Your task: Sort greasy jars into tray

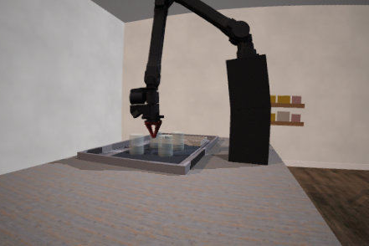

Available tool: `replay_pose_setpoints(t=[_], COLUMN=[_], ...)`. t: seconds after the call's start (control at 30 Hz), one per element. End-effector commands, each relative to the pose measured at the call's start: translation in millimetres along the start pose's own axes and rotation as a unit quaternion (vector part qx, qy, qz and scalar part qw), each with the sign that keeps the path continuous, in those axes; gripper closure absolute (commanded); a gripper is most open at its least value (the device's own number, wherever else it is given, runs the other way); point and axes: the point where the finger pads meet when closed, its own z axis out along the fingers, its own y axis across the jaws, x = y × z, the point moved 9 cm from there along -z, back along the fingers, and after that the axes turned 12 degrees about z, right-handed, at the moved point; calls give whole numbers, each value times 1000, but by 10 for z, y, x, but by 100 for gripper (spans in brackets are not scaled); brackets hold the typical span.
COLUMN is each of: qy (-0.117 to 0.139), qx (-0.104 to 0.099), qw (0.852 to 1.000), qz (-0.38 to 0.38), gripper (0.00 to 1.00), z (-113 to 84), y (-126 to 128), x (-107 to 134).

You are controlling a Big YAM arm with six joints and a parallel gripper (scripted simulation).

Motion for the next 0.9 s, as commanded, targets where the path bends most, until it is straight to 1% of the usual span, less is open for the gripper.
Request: replay_pose_setpoints(t=[0.0,0.13,0.23,0.33,0.4,0.87], qy=[-21,-21,-21,-21,-21,-21], qx=[-8,-8,-8,-8,-8,-8], qw=[1000,1000,1000,1000,1000,1000], qz=[1,1,1,1,1,1], gripper=[100,100,100,100,100,100], z=[-424,-729,-729,-727,-727,-719], y=[88,83,83,-156,-156,-1270], x=[-130,-117,-117,-163,-163,-376])
